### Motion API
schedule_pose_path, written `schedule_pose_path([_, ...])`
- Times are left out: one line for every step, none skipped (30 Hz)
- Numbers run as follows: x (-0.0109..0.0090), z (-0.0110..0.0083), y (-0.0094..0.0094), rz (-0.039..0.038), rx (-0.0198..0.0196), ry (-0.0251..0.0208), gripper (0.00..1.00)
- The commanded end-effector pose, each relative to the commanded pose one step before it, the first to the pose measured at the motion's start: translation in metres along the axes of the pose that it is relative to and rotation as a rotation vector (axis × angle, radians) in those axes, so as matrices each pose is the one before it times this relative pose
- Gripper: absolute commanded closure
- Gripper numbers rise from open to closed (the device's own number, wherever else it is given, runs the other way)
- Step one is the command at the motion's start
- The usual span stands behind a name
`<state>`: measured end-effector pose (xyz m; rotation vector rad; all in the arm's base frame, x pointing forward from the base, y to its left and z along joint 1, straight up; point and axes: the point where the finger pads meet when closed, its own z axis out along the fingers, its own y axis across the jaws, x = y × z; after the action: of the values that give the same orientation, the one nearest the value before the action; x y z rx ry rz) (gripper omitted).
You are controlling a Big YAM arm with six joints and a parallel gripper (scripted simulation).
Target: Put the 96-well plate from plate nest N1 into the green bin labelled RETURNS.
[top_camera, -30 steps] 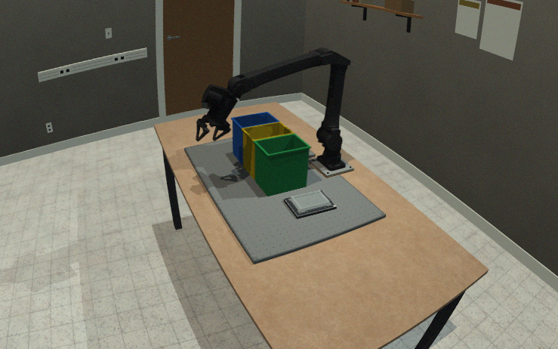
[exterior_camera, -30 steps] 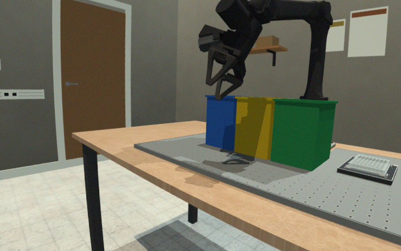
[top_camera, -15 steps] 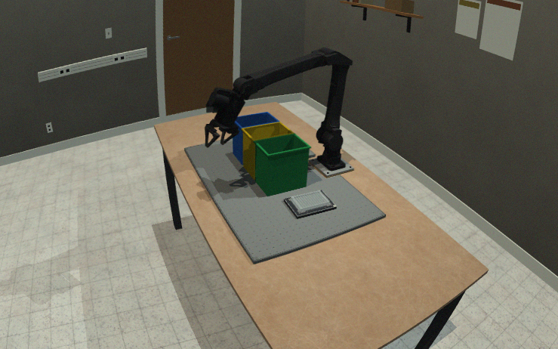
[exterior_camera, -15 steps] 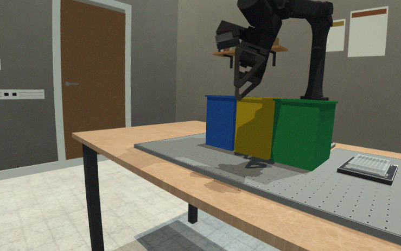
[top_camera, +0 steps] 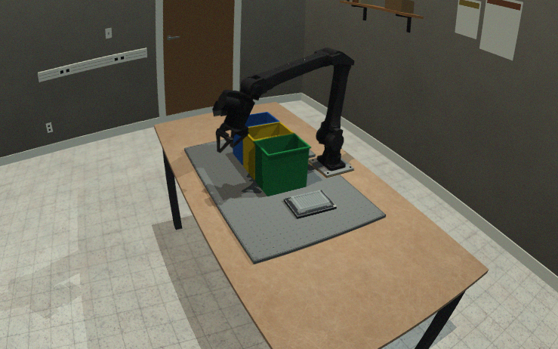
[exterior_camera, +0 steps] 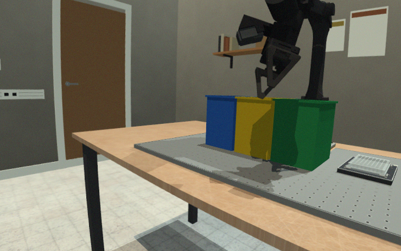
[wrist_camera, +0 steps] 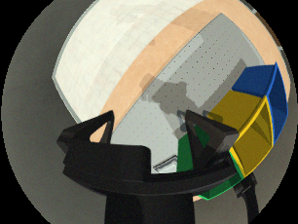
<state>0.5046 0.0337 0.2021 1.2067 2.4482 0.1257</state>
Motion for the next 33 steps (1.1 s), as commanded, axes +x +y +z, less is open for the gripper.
schedule_pose_path([0.01927, -0.01705, 0.00339, -0.04215, -0.01234, 0.02384, 0.0])
schedule_pose_path([0.00372, -0.00264, 0.00203, -0.03366, -0.00041, 0.01458, 0.0])
schedule_pose_path([-0.00878, -0.01709, 0.01736, -0.02337, -0.03649, -0.01072, 0.0])
schedule_pose_path([0.00139, -0.00518, 0.00511, -0.02753, -0.00716, 0.00983, 0.0])
schedule_pose_path([0.00631, 0.00035, -0.00045, -0.00133, 0.00409, 0.00447, 0.0])
schedule_pose_path([0.01701, 0.0129, -0.01476, -0.00469, 0.03976, 0.02206, 0.0])
schedule_pose_path([0.00807, 0.00259, -0.00288, -0.00133, 0.00992, 0.00697, 0.0])
schedule_pose_path([0.00462, -0.00131, 0.00123, 0.02203, -0.00002, 0.00014, 0.0])
schedule_pose_path([0.0, 0.0, 0.0, 0.0, 0.0, 0.0, 0.0])
schedule_pose_path([0.0, 0.0, 0.0, 0.0, 0.0, 0.0, 0.0])
schedule_pose_path([0.00564, -0.00155, 0.00129, -0.05119, -0.0007, 0.02118, 0.0])
schedule_pose_path([0.00038, -0.00655, 0.00597, -0.02761, -0.00949, 0.00675, 0.0])
schedule_pose_path([-0.00833, -0.01665, 0.0159, -0.02496, -0.03304, -0.01181, 0.0])
schedule_pose_path([0.00606, 0.00667, 0.00075, -0.03043, 0.01574, 0.02681, 0.0])
schedule_pose_path([0.00403, -0.00949, 0.00131, 0.00095, -0.01333, -0.00989, 0.0])
schedule_pose_path([0.01824, 0.01493, -0.01457, -0.00401, 0.04108, 0.02748, 0.0])
schedule_pose_path([0.00775, 0.00275, -0.00246, -0.00102, 0.01005, 0.00625, 0.0])
schedule_pose_path([0.00462, -0.00119, 0.00131, 0.02203, -0.00002, 0.00014, 0.0])
schedule_pose_path([0.00465, -0.00119, 0.00121, 0.00003, -0.00003, 0.00014, 0.0])
schedule_pose_path([0.00465, -0.00119, 0.00121, 0.00003, -0.00003, 0.00013, 0.0])
schedule_pose_path([0.00465, -0.0012, 0.00121, 0.00003, -0.00003, 0.00013, 0.0])
schedule_pose_path([0.00222, -0.00057, 0.00058, 0.00001, -0.00001, 0.00006, 0.0])
schedule_pose_path([0.00567, -0.00147, 0.00119, -0.02943, 0.00003, 0.0206, 0.0])
schedule_pose_path([0.00408, -0.00226, 0.00152, -0.05116, 0.00149, 0.01377, 0.0])
schedule_pose_path([-0.00731, -0.01749, 0.0144, -0.02571, -0.0325, -0.01295, 0.0])
schedule_pose_path([0.0, 0.0, 0.0, 0.0, 0.0, 0.0, 0.0])
schedule_pose_path([0.0, 0.0, 0.0, 0.0, 0.0, 0.0, 0.0])
schedule_pose_path([-0.00323, 0.01002, 0.00007, -0.01472, 0.02301, 0.02587, 0.0])
schedule_pose_path([0.01624, -0.00506, -0.00172, -0.01598, -0.00349, -0.0005, 0.0])
schedule_pose_path([0.01367, 0.00861, -0.00947, -0.00219, 0.02504, 0.01641, 0.0])
schedule_pose_path([0.00466, -0.00112, 0.00121, 0.02202, -0.00002, 0.00014, 0.0])
schedule_pose_path([0.00469, -0.00113, 0.0011, 0.00002, -0.00002, 0.00014, 0.0])
schedule_pose_path([0.00469, -0.00113, 0.0011, 0.00002, -0.00002, 0.00013, 0.0])
